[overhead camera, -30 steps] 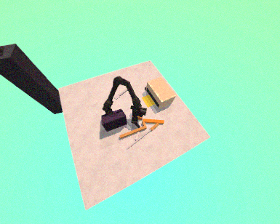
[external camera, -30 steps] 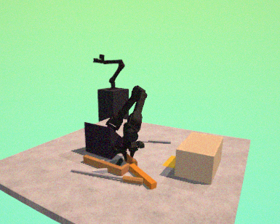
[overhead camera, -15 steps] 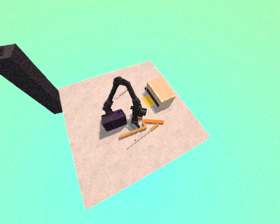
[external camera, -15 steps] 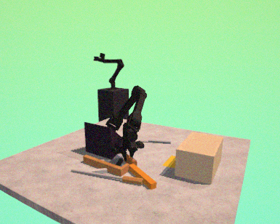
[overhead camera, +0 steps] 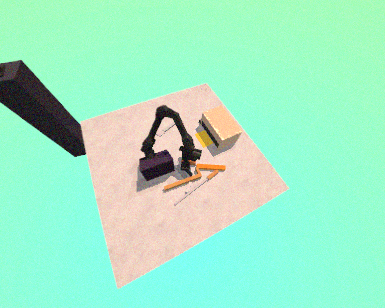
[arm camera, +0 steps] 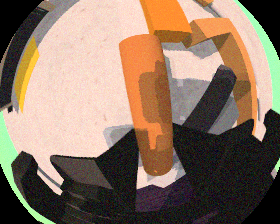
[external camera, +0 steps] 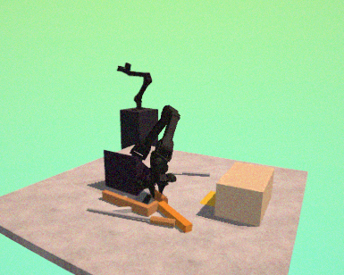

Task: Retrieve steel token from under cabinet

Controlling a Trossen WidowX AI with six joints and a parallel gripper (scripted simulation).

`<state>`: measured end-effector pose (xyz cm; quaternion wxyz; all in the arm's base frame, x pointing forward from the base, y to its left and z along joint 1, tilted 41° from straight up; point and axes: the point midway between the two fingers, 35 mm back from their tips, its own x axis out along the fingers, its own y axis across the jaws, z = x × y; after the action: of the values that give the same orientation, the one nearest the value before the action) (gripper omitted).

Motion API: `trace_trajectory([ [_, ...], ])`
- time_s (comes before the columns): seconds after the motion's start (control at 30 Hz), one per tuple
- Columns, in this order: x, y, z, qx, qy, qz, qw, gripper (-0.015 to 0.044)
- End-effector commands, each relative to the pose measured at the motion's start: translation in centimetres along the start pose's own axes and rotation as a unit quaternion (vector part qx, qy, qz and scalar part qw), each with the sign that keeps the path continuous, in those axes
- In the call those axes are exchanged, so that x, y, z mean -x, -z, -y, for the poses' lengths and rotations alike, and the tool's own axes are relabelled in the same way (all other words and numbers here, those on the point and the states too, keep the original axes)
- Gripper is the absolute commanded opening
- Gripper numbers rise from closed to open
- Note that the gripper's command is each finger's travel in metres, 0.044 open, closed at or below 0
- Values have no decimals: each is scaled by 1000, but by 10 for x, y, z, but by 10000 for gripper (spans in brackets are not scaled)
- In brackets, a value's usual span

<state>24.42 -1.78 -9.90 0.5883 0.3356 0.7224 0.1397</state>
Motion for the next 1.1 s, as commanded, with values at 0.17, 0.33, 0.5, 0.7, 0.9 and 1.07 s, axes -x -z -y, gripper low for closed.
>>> trace_trajectory([
  [0.17, 1, 0, 3, 33, 2, 1, 999, 0],
  [0.33, 1, 0, 3, 52, 2, 1, 999, 0],
  [0.5, 1, 0, 3, 72, 2, 1, 997, 0],
  [0.7, 1, 0, 3, 95, 2, 1, 995, 0],
  [0.9, 1, 0, 3, 119, 2, 0, 993, 0],
  [1.07, 1, 0, 3, 139, 2, 0, 990, 0],
])
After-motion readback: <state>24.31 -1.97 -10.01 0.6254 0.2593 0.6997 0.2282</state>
